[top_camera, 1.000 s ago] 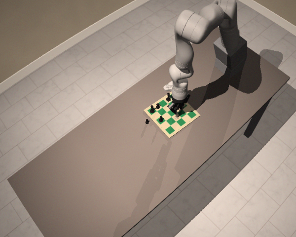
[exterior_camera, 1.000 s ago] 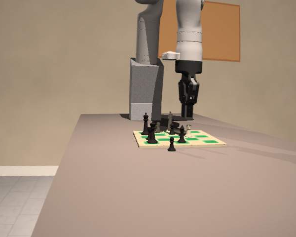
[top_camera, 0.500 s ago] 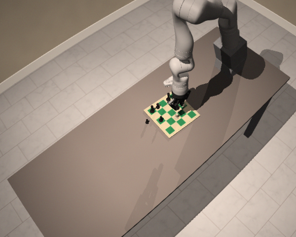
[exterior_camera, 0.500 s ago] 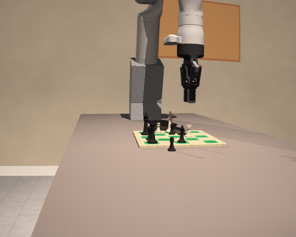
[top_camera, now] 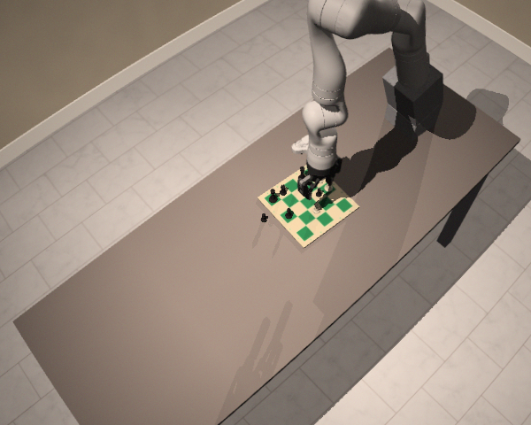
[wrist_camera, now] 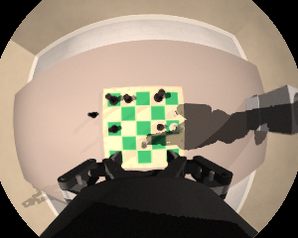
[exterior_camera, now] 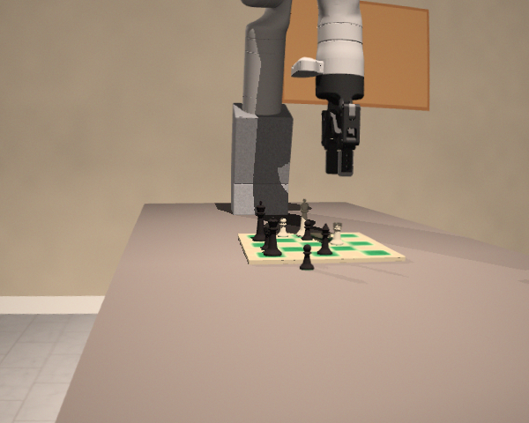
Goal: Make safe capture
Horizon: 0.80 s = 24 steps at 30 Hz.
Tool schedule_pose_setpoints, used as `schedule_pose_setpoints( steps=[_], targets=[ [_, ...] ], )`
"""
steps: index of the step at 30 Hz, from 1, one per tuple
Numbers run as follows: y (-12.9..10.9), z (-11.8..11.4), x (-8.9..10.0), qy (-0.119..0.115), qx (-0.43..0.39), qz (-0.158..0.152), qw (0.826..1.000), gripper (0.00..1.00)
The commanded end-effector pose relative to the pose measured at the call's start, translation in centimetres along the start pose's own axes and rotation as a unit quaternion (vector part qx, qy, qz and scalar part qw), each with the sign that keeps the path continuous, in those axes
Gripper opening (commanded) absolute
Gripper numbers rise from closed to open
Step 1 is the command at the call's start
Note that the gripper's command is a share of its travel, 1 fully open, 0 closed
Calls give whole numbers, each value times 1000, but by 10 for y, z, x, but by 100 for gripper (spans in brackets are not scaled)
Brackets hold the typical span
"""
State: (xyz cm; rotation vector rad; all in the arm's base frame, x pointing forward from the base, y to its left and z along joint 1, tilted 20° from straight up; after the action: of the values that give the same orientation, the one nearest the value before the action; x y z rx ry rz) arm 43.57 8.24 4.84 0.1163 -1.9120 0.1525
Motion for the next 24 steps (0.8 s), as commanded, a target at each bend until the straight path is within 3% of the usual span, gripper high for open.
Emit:
schedule_pose_setpoints(
  steps=[1, 24],
  targets=[
    [0, -1, 1, -1, 0, 0, 1000, 100],
    [0, 0, 3, -1, 0, 0, 1000, 100]
  ],
)
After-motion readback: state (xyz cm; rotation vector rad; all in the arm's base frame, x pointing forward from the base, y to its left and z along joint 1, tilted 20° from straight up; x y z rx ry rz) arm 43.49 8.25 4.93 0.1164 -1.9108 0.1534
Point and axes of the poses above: the point where the finger pads meet when closed, its own x axis back along the fingers, its own z axis across the jaws, y = z × x, the point moved 2 cm from there along x, back along the fingers, and after that the axes turned 8 degrees about x, right-handed, at the moved point
